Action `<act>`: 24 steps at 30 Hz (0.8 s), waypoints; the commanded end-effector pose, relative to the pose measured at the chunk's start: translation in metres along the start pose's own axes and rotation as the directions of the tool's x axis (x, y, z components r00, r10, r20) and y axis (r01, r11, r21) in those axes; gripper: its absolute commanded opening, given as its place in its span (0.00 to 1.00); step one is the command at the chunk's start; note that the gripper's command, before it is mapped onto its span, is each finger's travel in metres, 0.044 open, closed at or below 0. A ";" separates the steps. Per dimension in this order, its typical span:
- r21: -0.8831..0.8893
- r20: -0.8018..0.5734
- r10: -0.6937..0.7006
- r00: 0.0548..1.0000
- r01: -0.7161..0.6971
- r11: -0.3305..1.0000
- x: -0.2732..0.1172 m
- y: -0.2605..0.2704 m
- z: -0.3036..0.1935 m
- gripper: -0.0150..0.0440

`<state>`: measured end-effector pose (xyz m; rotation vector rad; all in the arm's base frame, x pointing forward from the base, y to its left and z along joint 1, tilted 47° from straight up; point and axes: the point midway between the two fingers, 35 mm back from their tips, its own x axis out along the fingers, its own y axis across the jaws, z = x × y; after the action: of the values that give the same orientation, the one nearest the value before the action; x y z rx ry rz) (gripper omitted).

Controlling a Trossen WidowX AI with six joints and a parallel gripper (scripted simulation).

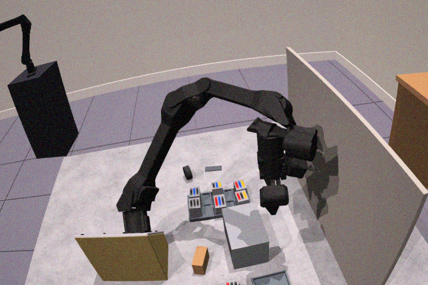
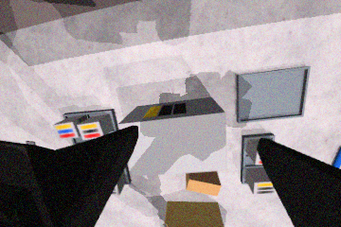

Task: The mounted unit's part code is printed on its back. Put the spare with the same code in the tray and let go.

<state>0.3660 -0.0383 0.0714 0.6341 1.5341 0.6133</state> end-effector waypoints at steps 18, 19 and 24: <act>0.982 -0.019 0.011 1.000 0.017 0.186 0.063 -0.174 -0.177 0.96; 0.982 -0.019 0.011 1.000 0.017 0.186 0.069 -0.175 -0.177 0.91; 0.982 -0.019 0.012 1.000 0.016 0.187 0.100 -0.177 -0.180 0.76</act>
<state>0.1813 -0.1036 -0.1080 1.6088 1.8284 -0.5777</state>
